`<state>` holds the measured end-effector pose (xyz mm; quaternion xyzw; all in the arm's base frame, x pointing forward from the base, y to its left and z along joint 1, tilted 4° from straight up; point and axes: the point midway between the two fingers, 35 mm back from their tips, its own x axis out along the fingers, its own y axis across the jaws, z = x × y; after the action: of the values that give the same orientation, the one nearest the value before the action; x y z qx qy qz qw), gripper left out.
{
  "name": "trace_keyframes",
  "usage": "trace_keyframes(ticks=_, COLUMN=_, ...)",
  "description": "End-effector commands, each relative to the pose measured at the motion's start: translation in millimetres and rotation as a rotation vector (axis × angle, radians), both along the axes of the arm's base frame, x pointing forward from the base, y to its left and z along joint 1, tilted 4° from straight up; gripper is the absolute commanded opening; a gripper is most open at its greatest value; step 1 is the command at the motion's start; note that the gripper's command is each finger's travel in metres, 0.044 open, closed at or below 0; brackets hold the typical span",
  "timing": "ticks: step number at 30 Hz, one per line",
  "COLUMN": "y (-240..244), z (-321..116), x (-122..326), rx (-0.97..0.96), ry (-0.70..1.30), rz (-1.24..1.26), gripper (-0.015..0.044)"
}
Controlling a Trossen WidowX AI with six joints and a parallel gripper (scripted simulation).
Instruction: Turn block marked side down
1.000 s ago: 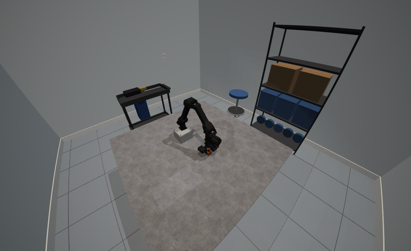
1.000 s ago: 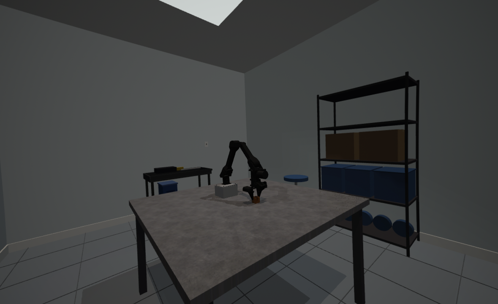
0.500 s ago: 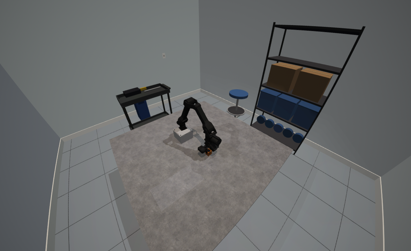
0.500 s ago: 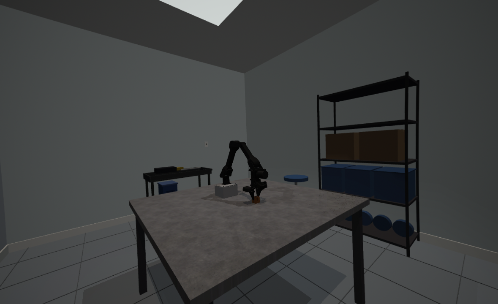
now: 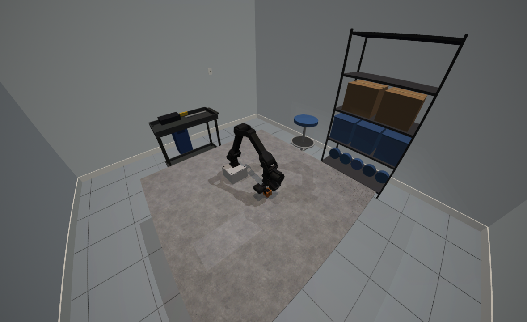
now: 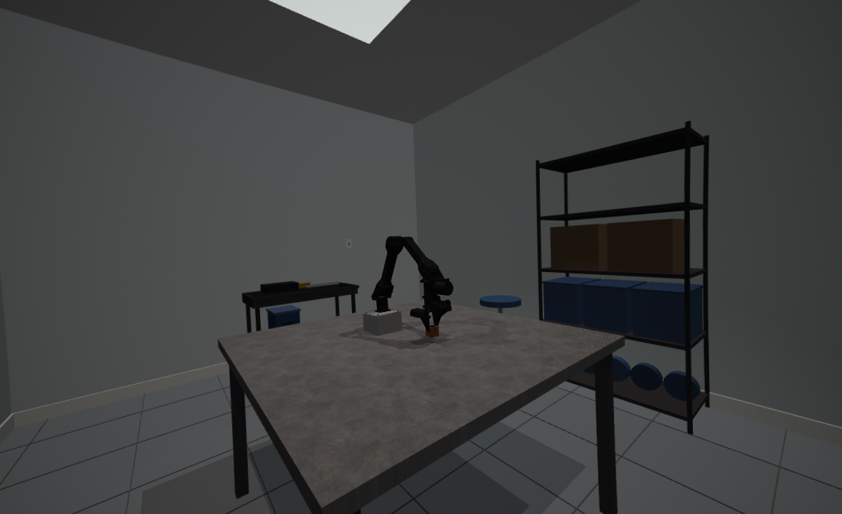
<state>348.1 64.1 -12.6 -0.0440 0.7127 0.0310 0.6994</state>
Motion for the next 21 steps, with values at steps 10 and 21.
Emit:
trace_keyframes(ticks=10, y=1, z=-7, x=2, rx=0.018, ry=-0.161, rz=0.010, gripper=0.0000)
trace_keyframes(ticks=21, y=1, z=-10, x=1, rx=0.037, ry=-0.333, rz=0.013, gripper=0.0000)
